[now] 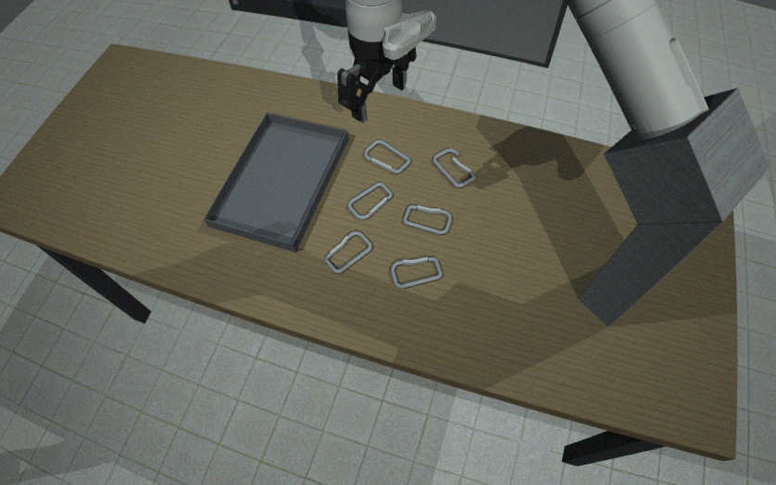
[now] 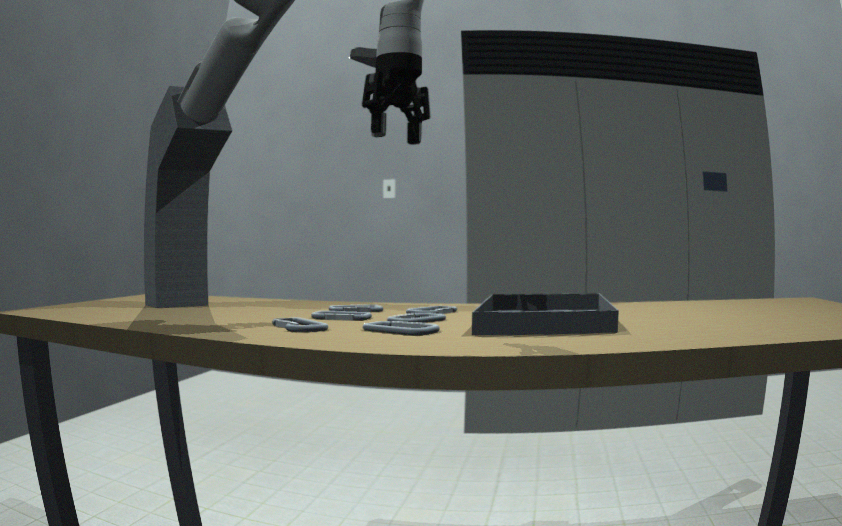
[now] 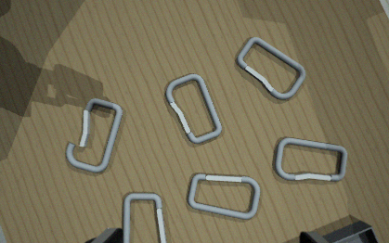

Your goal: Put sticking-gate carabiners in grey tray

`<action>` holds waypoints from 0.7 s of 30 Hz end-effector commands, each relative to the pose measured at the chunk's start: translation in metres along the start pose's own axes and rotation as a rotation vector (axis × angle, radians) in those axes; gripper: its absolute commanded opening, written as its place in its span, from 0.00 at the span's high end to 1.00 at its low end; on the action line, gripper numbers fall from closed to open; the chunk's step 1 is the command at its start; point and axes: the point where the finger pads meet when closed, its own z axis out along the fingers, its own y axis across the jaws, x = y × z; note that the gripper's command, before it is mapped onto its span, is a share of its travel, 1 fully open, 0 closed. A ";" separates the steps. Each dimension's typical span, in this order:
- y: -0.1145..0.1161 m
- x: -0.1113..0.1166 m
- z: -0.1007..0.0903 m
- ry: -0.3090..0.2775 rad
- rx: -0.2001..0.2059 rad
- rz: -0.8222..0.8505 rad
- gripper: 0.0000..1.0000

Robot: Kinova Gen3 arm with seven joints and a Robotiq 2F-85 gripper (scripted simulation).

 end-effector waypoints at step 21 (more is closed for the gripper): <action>-0.040 -0.037 0.082 0.038 0.008 0.001 0.00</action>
